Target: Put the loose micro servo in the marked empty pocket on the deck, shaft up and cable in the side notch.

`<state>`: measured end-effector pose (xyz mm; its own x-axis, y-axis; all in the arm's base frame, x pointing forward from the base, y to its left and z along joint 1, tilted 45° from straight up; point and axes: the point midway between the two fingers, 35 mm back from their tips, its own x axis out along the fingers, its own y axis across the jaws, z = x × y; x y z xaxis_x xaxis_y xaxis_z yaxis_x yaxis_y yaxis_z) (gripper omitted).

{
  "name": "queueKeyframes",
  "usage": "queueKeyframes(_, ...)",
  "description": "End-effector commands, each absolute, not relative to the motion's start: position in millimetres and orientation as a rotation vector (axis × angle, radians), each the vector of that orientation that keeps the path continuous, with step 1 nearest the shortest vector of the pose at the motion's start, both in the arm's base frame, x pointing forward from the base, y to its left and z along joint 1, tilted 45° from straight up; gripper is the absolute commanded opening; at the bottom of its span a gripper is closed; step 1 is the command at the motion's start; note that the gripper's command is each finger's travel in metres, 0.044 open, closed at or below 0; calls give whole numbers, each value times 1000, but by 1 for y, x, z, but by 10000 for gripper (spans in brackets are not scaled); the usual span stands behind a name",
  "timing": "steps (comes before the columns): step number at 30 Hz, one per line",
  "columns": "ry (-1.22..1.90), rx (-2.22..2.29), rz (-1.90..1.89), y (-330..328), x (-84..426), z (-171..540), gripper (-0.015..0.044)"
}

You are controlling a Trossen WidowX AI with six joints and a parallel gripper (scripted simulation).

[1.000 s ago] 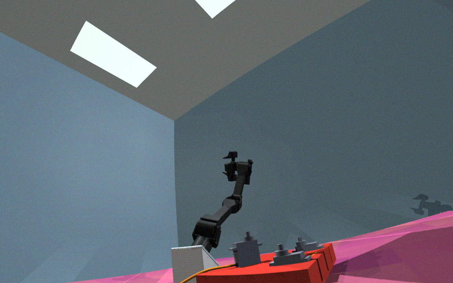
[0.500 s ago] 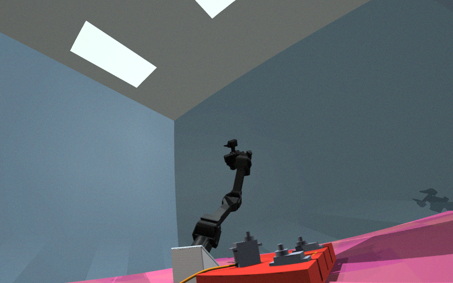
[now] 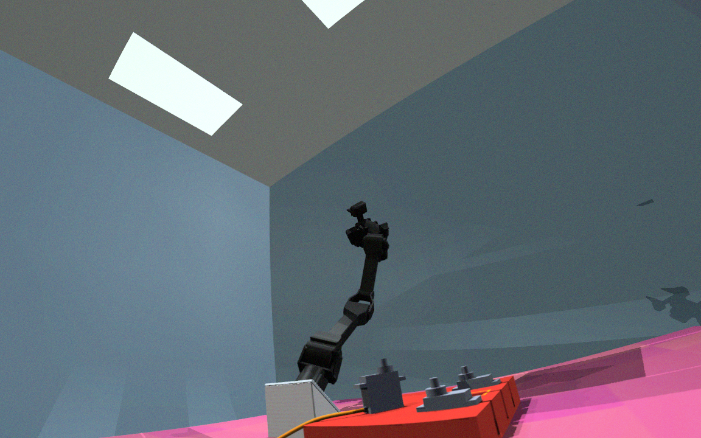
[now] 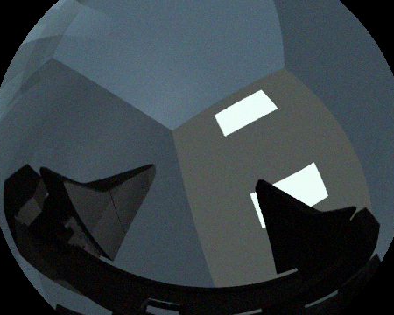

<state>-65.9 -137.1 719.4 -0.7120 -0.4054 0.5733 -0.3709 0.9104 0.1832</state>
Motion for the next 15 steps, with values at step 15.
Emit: queueKeyframes(15,-2103,651,-421,-224,5,702,440)
